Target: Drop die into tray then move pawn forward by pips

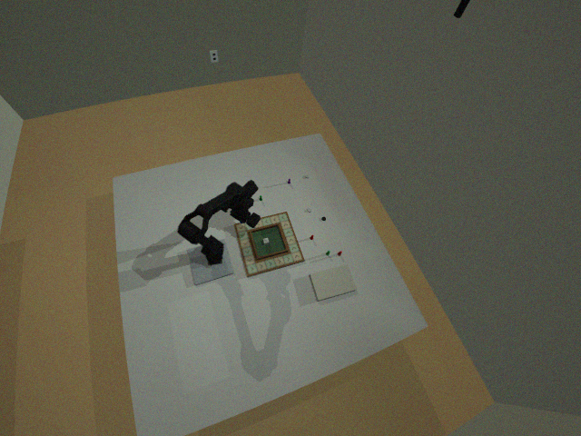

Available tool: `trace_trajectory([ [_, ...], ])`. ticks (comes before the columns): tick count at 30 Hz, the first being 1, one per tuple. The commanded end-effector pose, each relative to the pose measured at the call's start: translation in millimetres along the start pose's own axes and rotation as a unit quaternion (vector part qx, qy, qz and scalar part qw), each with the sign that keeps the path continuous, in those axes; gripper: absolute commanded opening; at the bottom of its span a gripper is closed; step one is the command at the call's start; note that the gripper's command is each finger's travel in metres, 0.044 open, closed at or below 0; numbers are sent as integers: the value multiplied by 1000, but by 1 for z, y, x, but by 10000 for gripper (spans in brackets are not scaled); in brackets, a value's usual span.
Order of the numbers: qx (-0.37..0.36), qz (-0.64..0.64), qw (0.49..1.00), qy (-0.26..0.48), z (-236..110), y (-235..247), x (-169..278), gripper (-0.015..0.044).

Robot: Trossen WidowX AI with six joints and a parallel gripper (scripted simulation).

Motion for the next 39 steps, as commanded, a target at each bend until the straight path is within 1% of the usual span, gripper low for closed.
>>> trace_trajectory([
  [1,-2,3,1000,1,6,3,7,0],
  [5,-2,3,1000,1,13,3,6,0],
  [13,-2,3,1000,1,40,3,7,0],
  [20,-2,3,1000,1,43,3,7,0],
  [31,-2,3,1000,1,58,3,7,0],
  [32,0,0,1000,-3,52,3,5,26],
  [39,0,0,1000,-3,52,3,5,210],
])
Point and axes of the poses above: the point midway between the two fingers, 35 mm back from their tips, its own z axis out along the fingers, its own y axis across the jaws, x = y × z, the point moved 8 cm from there along -z, back along the fingers, and after that the axes turned 8 degrees about z, right-handed, at the moved point
